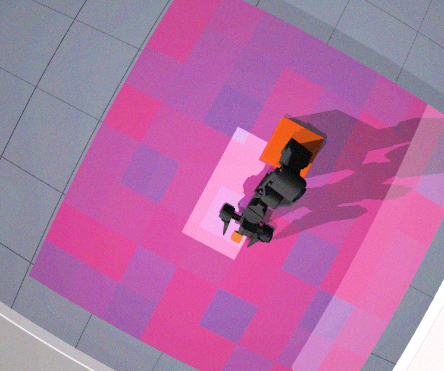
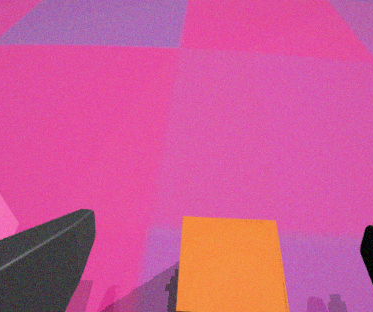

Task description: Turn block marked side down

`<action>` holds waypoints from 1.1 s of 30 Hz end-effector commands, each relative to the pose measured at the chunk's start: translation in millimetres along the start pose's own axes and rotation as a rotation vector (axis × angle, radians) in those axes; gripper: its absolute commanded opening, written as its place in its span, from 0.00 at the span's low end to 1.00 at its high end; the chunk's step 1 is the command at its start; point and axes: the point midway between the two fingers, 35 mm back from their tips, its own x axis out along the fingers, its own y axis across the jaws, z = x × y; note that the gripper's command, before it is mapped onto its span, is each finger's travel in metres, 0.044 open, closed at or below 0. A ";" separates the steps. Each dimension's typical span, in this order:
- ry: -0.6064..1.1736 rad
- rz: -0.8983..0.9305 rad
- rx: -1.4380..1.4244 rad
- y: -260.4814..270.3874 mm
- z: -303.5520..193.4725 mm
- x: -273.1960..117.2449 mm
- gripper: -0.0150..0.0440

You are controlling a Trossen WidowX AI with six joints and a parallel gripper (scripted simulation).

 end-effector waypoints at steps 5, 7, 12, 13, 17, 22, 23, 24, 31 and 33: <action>0.000 0.003 0.001 0.5 -0.2 -0.2 1.00; 0.000 0.003 0.001 0.5 -0.2 -0.2 1.00; 0.000 0.003 0.001 0.5 -0.2 -0.2 1.00; 0.005 0.003 0.001 0.4 -0.1 0.5 1.00; 0.110 0.003 0.006 -1.1 4.7 10.4 1.00; 0.268 0.003 0.008 -1.9 20.9 6.1 1.00; 0.300 0.003 0.007 -1.9 25.0 2.2 1.00; 0.332 0.003 0.007 -1.7 29.1 -2.8 1.00; 0.393 -0.003 -0.002 -2.1 56.8 -25.8 1.00; 0.407 -0.005 -0.004 -2.0 64.0 -33.7 1.00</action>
